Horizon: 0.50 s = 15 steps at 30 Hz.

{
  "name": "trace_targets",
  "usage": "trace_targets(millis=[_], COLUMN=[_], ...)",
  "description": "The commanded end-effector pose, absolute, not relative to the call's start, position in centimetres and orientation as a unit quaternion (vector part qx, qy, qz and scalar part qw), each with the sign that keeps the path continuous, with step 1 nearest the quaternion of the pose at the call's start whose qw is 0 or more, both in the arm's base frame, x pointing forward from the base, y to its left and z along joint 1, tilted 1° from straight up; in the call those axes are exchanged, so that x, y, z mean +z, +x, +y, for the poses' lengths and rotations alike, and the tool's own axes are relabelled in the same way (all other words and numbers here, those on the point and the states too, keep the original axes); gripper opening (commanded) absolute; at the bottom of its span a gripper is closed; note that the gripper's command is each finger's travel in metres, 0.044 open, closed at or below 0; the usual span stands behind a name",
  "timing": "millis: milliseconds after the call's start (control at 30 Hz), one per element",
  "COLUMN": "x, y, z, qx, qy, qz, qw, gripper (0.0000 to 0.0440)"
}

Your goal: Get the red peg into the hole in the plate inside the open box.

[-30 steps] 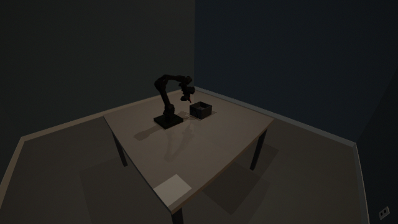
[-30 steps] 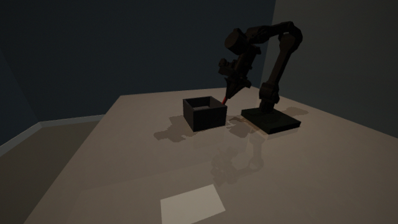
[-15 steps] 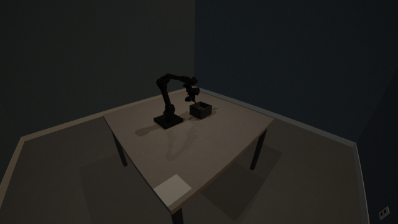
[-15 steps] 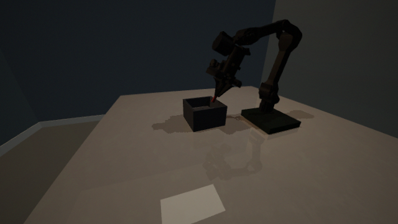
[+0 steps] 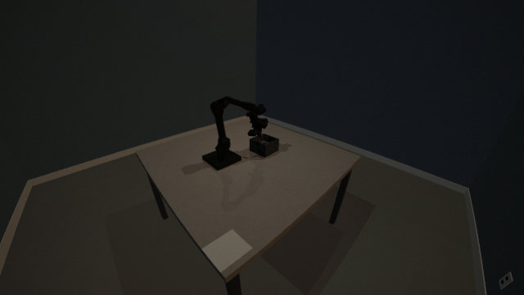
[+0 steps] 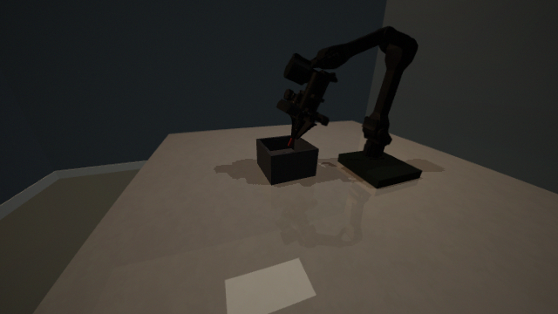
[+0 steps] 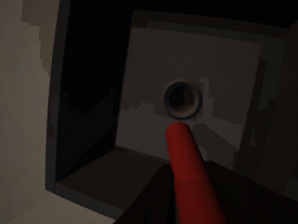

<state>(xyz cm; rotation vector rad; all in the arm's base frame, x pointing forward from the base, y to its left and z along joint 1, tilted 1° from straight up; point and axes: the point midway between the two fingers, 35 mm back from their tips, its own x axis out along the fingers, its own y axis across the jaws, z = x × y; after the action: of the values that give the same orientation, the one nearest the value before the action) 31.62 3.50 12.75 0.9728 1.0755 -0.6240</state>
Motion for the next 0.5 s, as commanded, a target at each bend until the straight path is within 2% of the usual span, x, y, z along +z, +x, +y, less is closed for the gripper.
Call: trace_targets(millis=[0, 333, 467], x=[12.0, 9.4, 8.5], y=[32.1, 33.2, 33.6], z=[3.3, 2.7, 2.3], qx=[-0.284, -0.298, -0.304], qy=[0.436, 0.424, 0.412], qz=[0.492, 0.513, 0.521], qw=[0.698, 0.684, 0.683], gripper=[0.0024, 0.0035, 0.0121])
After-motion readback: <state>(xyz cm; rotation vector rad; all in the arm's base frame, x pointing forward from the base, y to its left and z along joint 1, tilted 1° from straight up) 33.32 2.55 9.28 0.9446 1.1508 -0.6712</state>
